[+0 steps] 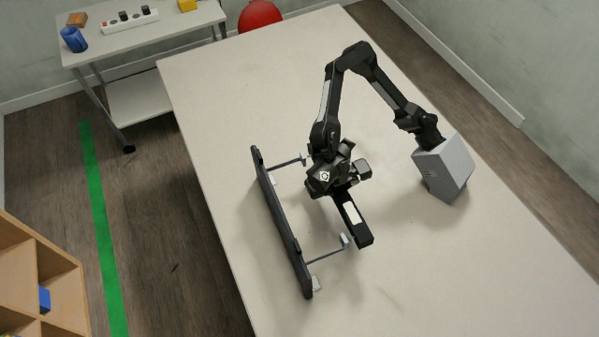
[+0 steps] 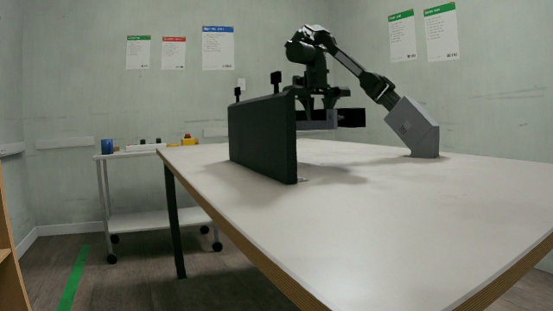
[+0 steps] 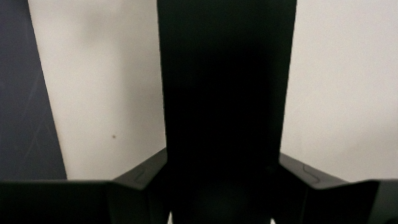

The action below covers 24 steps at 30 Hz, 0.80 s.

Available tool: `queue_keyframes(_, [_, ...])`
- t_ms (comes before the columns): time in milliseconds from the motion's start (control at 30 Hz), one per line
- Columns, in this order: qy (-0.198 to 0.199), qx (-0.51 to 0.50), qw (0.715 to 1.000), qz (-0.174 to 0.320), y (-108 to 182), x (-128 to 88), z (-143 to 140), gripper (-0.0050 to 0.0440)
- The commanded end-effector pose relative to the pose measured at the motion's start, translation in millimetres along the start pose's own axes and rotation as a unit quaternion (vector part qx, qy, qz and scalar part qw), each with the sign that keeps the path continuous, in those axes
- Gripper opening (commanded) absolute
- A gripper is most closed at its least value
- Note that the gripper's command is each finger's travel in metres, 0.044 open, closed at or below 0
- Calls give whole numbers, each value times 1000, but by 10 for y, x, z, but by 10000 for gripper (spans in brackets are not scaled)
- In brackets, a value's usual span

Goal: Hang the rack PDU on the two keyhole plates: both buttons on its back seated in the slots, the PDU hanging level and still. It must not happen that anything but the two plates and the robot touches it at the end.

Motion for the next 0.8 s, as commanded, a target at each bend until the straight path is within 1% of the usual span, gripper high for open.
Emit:
queue_keyframes(0, [-13, 8, 1000, 9, 24, -100, 76, -50])
queue_keyframes(767, [-16, 9, 1000, 10, -10, -76, 98, -50])
Point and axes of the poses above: the point midway between the two fingers, 35 mm back from their tips, its own x axis out along the fingers, its own z axis across the jaws, y = z × x, the point moved 1 cm from there along -x, back along the fingers, and after that the axes turned 6 degrees about x, right-handed, at the moved point
